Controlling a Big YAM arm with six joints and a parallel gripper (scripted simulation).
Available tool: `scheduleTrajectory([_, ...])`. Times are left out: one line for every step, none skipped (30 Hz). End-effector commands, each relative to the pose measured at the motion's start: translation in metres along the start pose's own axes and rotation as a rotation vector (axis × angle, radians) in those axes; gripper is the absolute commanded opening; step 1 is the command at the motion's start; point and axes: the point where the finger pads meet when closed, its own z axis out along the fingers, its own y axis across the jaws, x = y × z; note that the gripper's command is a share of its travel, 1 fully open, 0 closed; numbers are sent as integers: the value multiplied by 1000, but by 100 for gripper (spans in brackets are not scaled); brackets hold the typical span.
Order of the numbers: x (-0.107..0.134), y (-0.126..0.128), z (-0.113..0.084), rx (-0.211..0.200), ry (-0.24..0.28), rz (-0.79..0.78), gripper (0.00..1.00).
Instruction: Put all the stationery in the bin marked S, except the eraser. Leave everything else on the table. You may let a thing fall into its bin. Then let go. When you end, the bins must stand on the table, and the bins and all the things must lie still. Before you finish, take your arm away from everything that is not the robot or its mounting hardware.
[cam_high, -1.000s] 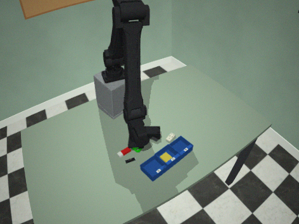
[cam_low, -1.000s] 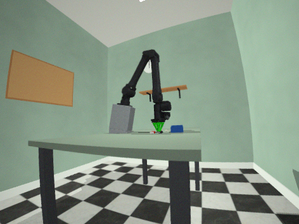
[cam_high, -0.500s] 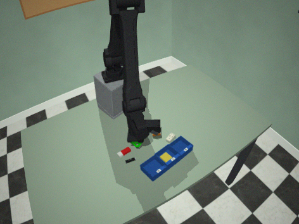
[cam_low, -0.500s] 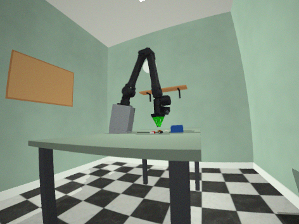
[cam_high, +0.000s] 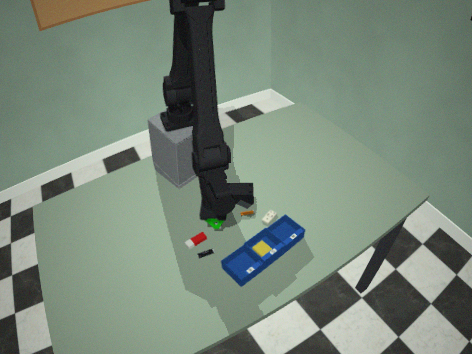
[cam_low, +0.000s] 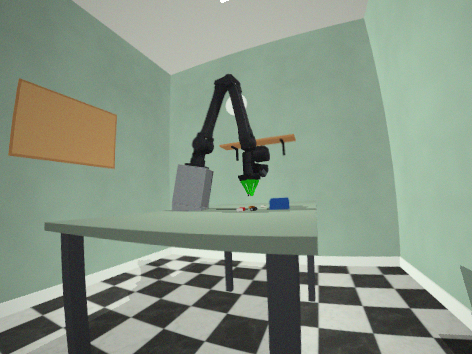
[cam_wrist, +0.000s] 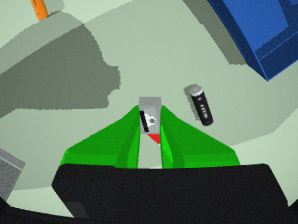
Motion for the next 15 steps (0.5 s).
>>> scheduleTrajectory([4,1,-1,-5,0,2,10])
scheduleTrajectory([5,1,-1,-6,0,3,10])
scheduleTrajectory([5,2,0,-6,0,3,10])
scheduleTrajectory([5,2,0,-5,0,3,10])
scheduleTrajectory([5,2,0,-5,0,3,10])
scheduleTrajectory([5,2,0,-4,0,3,10])
scheduleTrajectory([5,2,1,-4,-1,2,10])
scheduleTrajectory([5,2,1,-4,-1,2,10])
scheduleTrajectory([5,2,1,-4,-1,2,10])
scheduleTrajectory([-2,-6,-3,13,-8,0,10])
scheduleTrajectory([-2,-6,-3,13,-8,0,10])
scheduleTrajectory([-2,-6,-3,13,-8,0,10])
scheduleTrajectory([-2,-6,-3,13,-8,0,10])
scheduleTrajectory([-2,-6,-3,13,-8,0,10])
scheduleTrajectory([-2,-6,-3,13,-8,0,10])
